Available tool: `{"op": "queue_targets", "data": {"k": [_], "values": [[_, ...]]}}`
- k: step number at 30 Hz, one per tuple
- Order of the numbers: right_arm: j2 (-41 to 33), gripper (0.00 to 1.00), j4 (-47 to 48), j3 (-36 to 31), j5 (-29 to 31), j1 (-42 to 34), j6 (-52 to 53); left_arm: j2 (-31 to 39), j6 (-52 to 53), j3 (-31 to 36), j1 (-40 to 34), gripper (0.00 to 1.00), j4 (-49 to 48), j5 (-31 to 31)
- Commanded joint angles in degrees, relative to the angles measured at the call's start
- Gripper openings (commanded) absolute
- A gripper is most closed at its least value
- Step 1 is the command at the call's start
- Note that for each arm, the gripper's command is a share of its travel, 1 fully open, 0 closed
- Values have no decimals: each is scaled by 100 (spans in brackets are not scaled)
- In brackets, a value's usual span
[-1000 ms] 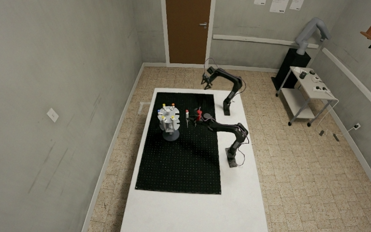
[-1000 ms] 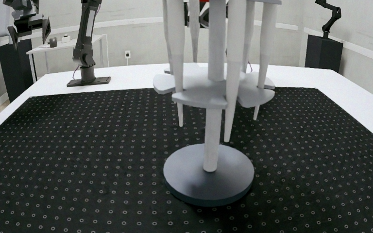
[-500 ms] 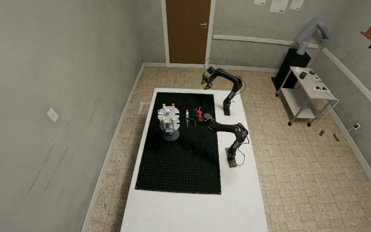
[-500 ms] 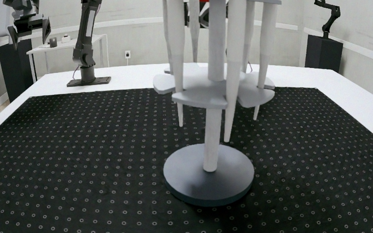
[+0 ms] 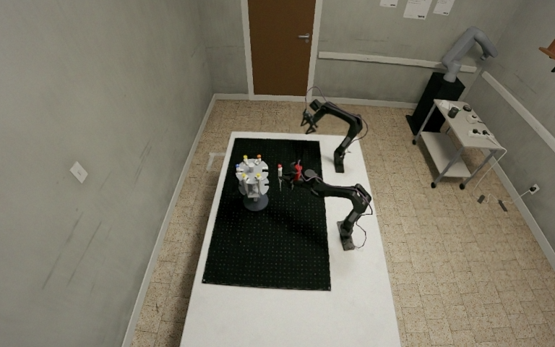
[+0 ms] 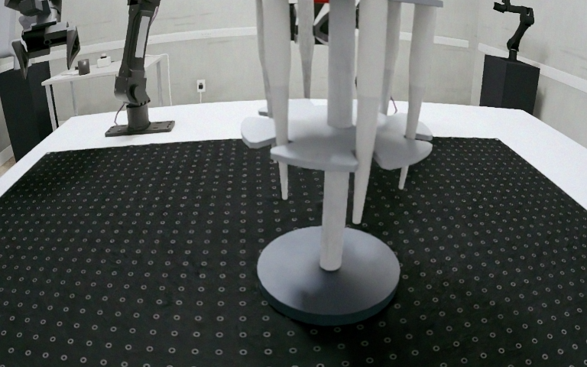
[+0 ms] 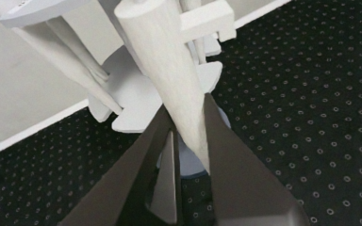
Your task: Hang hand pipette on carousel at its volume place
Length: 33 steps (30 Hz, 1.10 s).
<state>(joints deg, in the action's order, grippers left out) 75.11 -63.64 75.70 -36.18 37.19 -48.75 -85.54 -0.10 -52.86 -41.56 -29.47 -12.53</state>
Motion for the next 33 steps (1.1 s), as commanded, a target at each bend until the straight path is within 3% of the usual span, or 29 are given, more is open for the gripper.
{"op": "queue_targets", "data": {"k": [1,9,11,33], "values": [[36,100,48,113,-93,53,-32,207,37,-258,30,12,-244,28],[36,100,48,113,-93,53,-32,207,37,-258,30,12,-244,28],[36,100,48,113,-93,53,-32,-54,-25,-116,28,12,-665,28],[36,100,48,113,-93,53,-32,318,-21,-529,6,12,-103,8]]}}
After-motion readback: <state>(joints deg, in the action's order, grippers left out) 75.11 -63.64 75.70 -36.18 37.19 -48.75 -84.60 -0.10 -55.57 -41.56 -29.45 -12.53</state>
